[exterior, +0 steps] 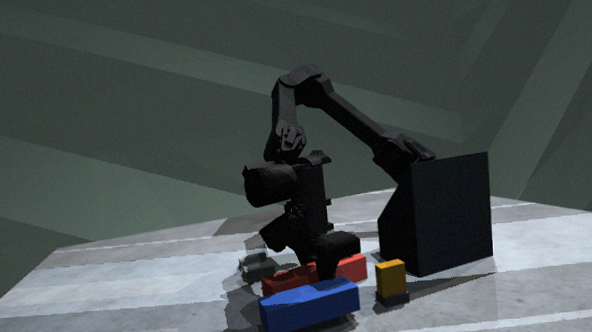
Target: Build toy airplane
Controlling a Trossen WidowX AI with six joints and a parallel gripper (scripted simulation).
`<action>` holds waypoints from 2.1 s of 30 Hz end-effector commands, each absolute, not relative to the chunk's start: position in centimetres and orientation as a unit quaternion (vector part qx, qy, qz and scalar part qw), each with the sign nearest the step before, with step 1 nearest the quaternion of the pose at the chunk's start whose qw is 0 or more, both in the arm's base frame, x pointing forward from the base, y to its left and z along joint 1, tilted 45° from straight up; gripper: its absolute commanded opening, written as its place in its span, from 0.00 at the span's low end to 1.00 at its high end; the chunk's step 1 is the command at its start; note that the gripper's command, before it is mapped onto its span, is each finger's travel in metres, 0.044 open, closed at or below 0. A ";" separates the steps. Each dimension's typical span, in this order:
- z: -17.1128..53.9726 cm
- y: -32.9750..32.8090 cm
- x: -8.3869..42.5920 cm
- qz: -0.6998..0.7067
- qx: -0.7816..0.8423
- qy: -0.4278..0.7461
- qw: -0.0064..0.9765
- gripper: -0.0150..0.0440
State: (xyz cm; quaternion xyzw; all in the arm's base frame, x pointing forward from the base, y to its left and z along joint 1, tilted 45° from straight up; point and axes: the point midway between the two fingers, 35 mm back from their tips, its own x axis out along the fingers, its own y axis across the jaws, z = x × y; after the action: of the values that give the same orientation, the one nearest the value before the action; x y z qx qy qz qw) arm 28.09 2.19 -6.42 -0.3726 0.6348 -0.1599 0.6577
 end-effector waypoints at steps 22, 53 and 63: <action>-2.5 7.3 28.1 -0.139 -0.371 0.635 0.663 0.25; 3.4 9.5 26.8 -0.164 -0.360 0.635 0.663 0.25; 4.5 6.4 27.5 -0.176 -0.340 0.632 0.674 0.25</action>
State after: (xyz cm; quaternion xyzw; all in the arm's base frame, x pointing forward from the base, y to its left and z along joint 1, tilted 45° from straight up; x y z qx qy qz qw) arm 27.33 7.61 4.13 -0.3438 0.6338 -0.1721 0.6711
